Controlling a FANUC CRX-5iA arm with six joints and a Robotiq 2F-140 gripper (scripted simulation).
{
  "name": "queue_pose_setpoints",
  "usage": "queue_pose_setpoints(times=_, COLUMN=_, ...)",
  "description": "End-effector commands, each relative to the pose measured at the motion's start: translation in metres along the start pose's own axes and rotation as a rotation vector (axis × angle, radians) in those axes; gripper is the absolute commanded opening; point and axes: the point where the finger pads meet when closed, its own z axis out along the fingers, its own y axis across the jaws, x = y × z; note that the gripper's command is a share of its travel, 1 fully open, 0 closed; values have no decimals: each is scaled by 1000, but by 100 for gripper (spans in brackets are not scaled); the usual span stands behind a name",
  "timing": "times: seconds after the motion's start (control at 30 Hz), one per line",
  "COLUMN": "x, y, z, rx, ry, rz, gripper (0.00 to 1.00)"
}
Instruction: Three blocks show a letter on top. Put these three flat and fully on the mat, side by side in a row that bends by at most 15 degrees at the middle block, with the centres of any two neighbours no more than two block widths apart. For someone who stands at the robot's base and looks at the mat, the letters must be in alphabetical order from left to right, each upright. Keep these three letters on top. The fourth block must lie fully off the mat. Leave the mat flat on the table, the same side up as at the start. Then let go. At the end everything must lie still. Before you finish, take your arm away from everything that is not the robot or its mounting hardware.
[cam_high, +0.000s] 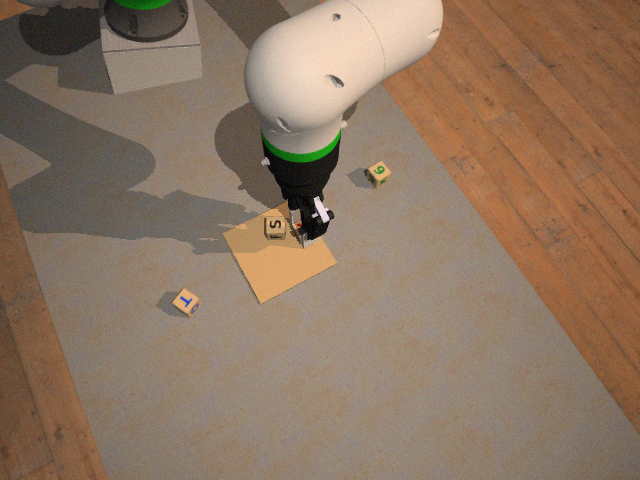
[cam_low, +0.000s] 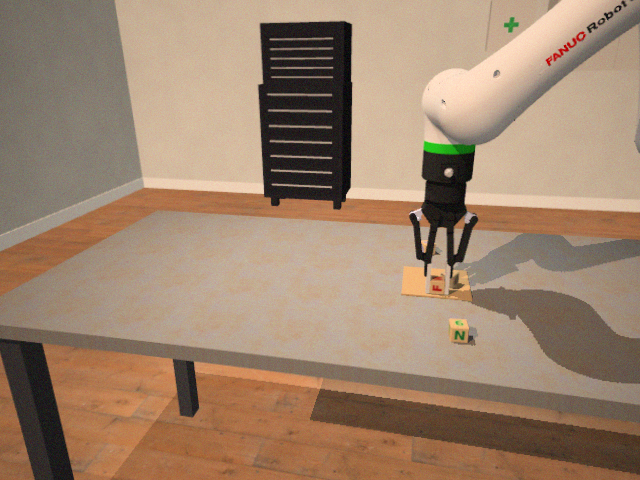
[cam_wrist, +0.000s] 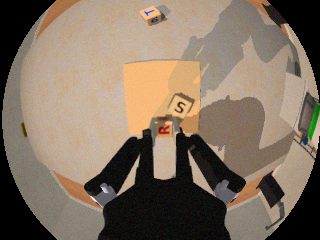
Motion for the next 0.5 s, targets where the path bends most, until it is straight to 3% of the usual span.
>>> queue_pose_setpoints(times=0.0, x=0, y=0, z=0, rx=0, ry=0, rz=0, gripper=16)
queue_pose_setpoints(times=0.47, x=0, y=0, z=0, rx=0, ry=0, rz=0, gripper=26)
